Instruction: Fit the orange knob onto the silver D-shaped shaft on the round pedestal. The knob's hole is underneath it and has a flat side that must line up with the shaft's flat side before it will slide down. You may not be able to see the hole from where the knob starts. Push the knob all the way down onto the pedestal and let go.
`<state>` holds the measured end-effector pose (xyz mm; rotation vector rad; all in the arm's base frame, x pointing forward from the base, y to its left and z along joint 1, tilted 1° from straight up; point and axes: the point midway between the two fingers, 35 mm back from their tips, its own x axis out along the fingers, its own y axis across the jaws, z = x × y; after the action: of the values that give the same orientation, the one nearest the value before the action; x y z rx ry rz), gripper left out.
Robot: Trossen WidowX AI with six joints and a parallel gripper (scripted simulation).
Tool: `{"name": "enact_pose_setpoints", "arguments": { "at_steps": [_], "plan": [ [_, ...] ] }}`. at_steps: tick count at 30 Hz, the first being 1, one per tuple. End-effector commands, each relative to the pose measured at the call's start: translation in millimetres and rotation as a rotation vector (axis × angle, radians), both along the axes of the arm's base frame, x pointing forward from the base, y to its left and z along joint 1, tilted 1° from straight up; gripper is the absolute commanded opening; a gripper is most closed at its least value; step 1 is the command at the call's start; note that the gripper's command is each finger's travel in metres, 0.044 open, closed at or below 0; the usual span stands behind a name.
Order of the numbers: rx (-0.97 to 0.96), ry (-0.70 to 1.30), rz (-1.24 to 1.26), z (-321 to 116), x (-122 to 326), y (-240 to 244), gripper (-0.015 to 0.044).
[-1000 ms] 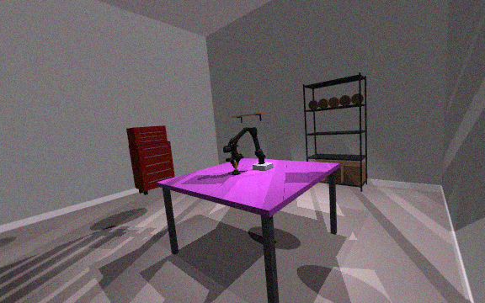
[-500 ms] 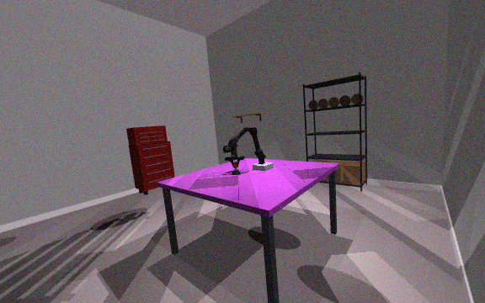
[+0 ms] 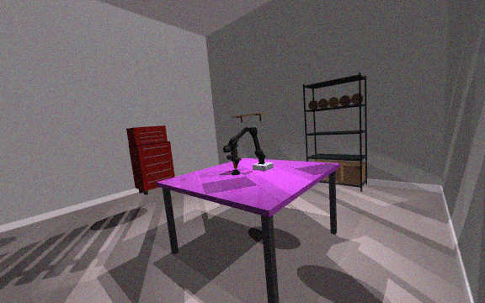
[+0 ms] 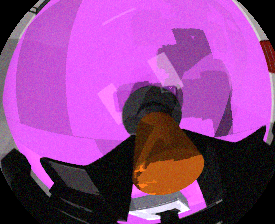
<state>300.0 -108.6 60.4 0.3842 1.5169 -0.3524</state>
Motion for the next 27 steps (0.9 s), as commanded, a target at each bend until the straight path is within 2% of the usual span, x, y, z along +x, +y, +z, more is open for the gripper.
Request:
{"name": "enact_pose_setpoints", "arguments": {
  "at_steps": [1,5,27],
  "plan": [
    [0.01,0.001,-0.483,3.6,-1.8,0.8,0.0],
    [0.016,0.004,-0.715,3.5,-1.2,0.8,0.0],
    [0.017,0.004,-0.726,-2.3,1.2,-0.5,0.0]
  ]
}}
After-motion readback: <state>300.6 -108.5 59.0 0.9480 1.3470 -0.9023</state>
